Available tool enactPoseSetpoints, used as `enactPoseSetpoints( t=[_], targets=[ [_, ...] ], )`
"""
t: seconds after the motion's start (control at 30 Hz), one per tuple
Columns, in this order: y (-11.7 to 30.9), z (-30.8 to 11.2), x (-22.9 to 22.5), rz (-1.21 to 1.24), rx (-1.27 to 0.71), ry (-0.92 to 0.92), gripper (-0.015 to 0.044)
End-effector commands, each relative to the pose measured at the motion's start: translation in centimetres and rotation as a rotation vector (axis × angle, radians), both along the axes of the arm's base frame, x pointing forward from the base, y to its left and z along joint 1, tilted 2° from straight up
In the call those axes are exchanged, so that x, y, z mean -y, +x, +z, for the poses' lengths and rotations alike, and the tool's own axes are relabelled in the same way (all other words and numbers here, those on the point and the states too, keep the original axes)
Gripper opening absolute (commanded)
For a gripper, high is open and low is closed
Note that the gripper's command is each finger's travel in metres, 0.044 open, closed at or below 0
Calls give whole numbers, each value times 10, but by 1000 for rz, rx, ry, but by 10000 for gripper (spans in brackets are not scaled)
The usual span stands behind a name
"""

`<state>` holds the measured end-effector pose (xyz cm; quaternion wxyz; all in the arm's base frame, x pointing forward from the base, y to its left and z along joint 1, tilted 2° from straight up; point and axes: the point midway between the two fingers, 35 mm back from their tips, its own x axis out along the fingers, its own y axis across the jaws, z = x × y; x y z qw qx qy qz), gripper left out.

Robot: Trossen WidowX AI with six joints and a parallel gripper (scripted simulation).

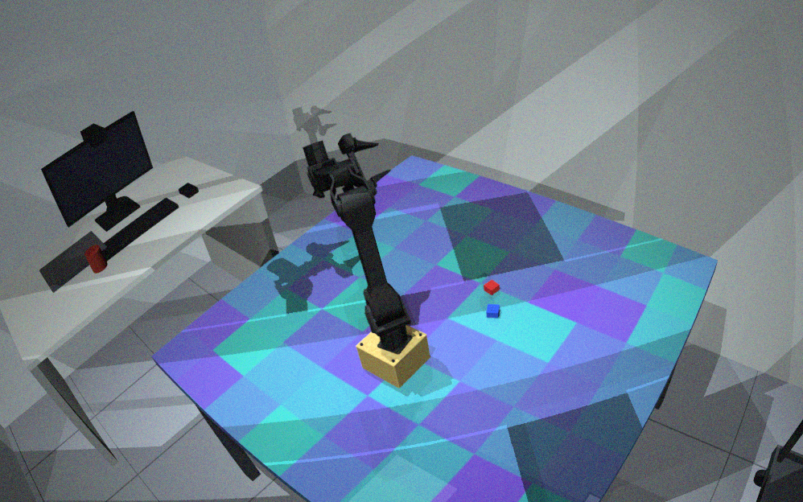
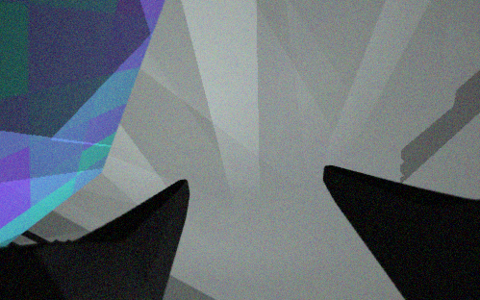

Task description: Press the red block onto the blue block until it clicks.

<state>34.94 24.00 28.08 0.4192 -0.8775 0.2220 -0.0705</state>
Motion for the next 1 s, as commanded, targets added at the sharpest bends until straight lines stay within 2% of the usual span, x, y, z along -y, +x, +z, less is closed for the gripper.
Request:
enactPoseSetpoints(
  t=[0.0, 0.13, 0.3, 0.47, 0.7, 0.97],
  targets=[
    [0, 0, 0, 0, 0, 0, 426],
    [33, -22, 24, -12, -29, 110, 440],
    [79, -70, 83, -98, -108, 371, 440],
    [100, -118, 149, -271, -183, 668, 440],
    [91, -175, 232, -621, -226, 1079, 440],
    [37, -226, 315, -1238, -145, 1571, 440]
  ],
)
